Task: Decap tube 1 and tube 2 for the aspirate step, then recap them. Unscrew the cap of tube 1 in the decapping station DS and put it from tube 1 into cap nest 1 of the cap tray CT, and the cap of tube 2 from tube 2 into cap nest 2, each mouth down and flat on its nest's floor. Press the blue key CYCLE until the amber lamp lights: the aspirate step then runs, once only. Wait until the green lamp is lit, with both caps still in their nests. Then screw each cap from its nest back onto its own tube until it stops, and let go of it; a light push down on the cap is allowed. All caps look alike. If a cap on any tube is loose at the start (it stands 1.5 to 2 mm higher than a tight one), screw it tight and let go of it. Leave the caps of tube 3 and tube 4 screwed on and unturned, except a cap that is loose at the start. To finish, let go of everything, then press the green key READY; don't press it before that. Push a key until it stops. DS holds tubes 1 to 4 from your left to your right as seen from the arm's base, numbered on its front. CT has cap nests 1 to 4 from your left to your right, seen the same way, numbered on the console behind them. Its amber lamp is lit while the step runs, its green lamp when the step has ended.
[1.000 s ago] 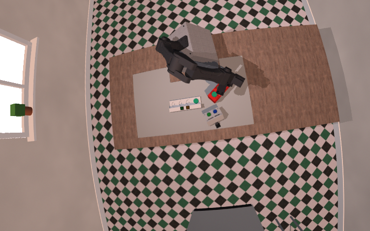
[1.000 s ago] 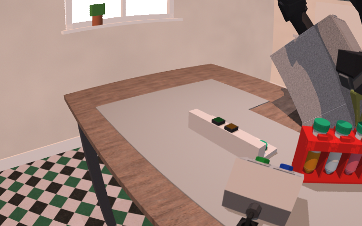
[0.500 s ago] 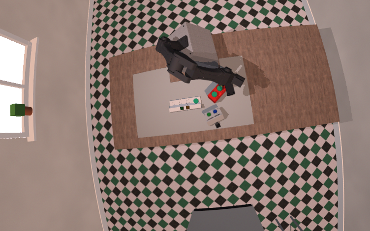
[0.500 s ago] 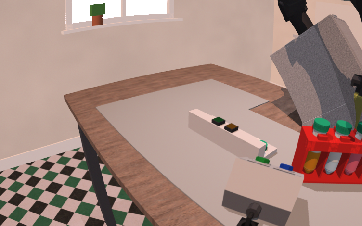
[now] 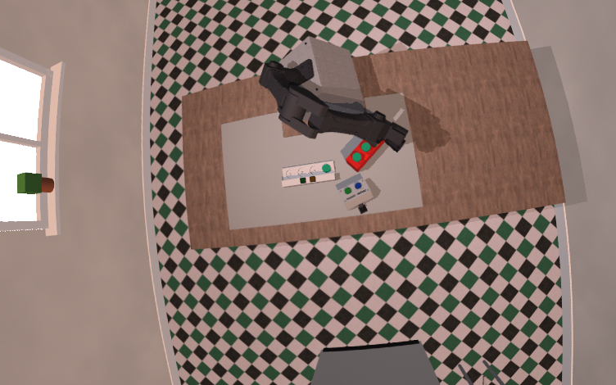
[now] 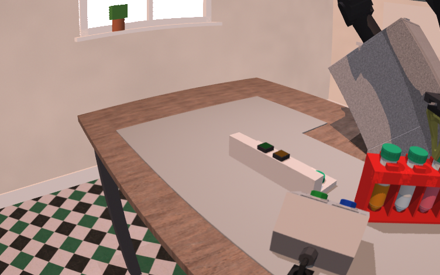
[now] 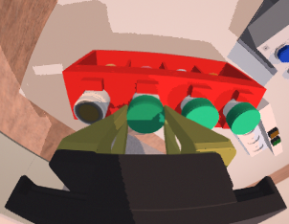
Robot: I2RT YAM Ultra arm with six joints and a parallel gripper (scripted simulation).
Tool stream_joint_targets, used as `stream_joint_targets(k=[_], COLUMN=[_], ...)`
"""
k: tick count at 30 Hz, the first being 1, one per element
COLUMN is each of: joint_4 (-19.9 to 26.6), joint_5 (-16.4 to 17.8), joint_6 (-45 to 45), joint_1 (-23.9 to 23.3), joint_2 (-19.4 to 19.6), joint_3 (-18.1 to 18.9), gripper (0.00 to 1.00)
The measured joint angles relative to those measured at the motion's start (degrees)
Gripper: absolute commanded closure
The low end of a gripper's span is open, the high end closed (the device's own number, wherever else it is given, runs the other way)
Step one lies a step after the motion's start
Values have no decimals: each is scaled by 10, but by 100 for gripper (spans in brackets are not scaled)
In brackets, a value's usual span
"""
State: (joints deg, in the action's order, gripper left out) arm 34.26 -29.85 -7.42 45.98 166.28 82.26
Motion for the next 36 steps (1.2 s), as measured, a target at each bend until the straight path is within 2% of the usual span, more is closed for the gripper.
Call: stream_joint_targets(k=[28, 36], joint_4=[0, 0], joint_5=[-1, -1], joint_6=[728, 902], joint_1=[1, 1], joint_2=[0, 0], joint_3=[0, 0], gripper=[100, 100])
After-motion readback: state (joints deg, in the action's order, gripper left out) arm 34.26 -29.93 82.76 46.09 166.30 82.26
